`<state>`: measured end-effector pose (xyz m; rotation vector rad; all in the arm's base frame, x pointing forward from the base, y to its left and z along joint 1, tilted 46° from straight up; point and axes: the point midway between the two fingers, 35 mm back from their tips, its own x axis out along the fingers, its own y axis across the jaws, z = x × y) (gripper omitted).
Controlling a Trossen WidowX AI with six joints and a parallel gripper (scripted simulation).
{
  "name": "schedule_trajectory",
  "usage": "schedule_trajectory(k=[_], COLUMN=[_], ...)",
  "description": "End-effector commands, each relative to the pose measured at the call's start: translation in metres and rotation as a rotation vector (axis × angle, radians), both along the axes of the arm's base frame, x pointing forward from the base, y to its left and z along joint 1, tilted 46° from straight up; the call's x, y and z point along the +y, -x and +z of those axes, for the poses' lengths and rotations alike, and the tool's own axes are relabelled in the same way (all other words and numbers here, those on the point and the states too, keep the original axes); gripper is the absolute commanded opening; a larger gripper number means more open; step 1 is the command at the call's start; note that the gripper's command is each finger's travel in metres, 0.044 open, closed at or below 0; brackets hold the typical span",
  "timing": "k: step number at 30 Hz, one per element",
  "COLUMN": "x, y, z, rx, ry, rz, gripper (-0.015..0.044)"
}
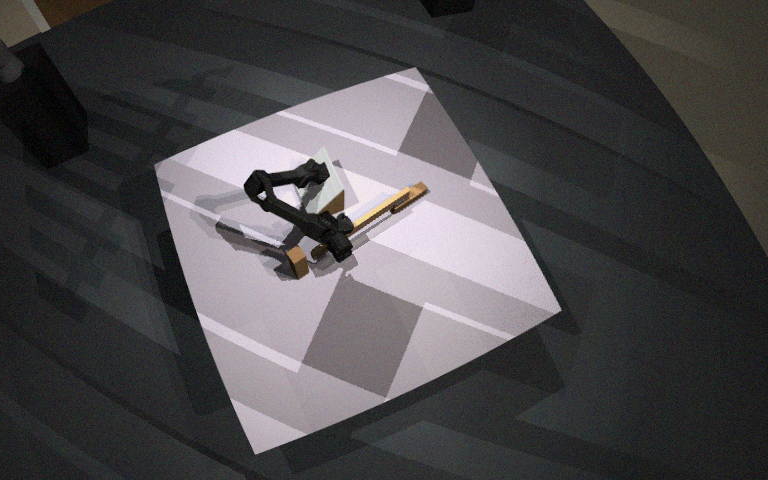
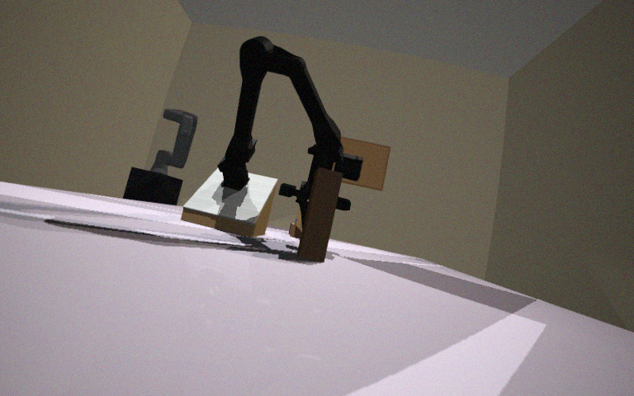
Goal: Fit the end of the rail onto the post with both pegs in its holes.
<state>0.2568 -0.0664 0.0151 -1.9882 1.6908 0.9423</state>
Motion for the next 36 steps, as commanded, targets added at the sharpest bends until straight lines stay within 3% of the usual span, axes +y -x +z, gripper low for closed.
schedule_trajectory(k=[1, 36], x=[0.0042, 0.0098], y=[-0.0030, -0.0022], z=[0.0031, 0.0086], rx=[-0.009, -0.009], ry=[-0.012, -0.012], rz=[0.005, 0.005], gripper=[0.0000, 0.0000])
